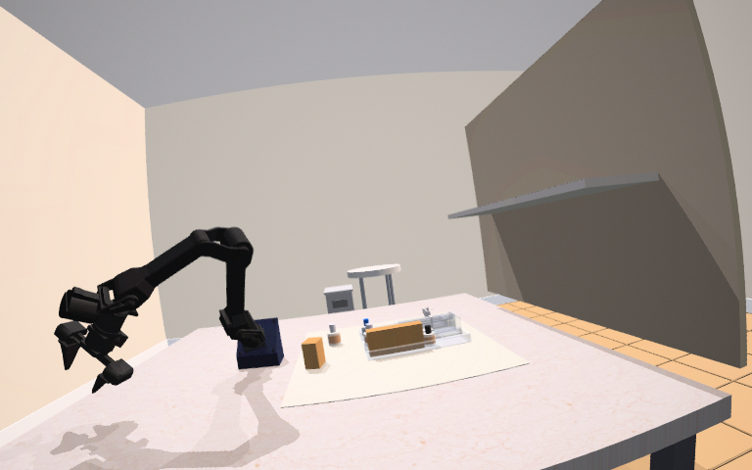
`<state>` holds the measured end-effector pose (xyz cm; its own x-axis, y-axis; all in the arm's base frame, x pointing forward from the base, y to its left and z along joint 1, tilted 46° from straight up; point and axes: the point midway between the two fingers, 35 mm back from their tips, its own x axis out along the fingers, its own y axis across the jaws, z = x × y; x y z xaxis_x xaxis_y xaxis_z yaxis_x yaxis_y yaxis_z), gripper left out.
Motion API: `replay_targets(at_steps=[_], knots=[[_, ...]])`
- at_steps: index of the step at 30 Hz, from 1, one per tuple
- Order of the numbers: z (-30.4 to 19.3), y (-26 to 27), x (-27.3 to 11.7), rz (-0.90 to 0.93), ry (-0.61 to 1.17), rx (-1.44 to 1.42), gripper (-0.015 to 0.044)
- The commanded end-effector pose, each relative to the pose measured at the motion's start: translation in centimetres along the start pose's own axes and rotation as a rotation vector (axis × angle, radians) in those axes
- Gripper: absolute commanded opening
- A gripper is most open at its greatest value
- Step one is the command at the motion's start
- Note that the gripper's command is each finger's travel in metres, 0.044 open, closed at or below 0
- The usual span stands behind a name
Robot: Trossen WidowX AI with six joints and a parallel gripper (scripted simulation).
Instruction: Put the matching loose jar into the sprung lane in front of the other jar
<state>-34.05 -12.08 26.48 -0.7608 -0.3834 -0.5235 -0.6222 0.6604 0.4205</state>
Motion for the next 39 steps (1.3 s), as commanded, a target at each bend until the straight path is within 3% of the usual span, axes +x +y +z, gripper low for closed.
replay_targets(at_steps=[1,18,30,39], knots=[[-0.1,0.0,0.0,0.0,0.001,-0.003,0.0426],[-10.5,-8.8,-2.2,-0.039,0.275,-0.523,0.044],[-16.9,-20.3,-9.9,-0.169,0.639,-0.836,0.044],[-18.2,-28.5,-17.4,-0.299,0.902,-1.0,0.044]])
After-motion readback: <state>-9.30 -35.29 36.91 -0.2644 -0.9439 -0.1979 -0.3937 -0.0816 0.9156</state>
